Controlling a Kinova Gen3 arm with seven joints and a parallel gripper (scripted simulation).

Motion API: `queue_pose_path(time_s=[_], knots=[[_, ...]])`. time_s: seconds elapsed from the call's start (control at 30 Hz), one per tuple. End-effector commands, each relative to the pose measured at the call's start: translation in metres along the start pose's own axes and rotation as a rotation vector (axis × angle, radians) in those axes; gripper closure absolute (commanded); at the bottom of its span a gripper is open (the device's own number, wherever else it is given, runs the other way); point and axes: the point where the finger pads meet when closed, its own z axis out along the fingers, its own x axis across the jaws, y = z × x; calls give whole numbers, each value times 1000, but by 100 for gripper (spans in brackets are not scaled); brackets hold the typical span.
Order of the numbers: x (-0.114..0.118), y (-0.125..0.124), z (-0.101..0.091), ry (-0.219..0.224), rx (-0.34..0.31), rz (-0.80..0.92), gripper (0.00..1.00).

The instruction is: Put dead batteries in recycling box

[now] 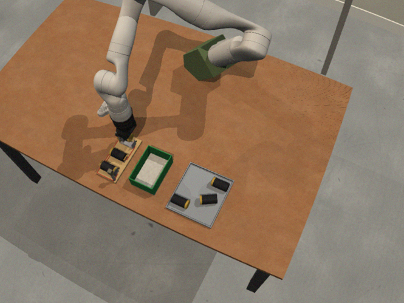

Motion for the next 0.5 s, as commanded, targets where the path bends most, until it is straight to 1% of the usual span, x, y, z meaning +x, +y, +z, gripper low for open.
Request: queue_pose_path(time_s=[0.0,0.13,0.47], knots=[[0,-1,0,-1,1,0,43],[0,-1,10,-1,1,0,43],[0,-1,13,-1,1,0,43]])
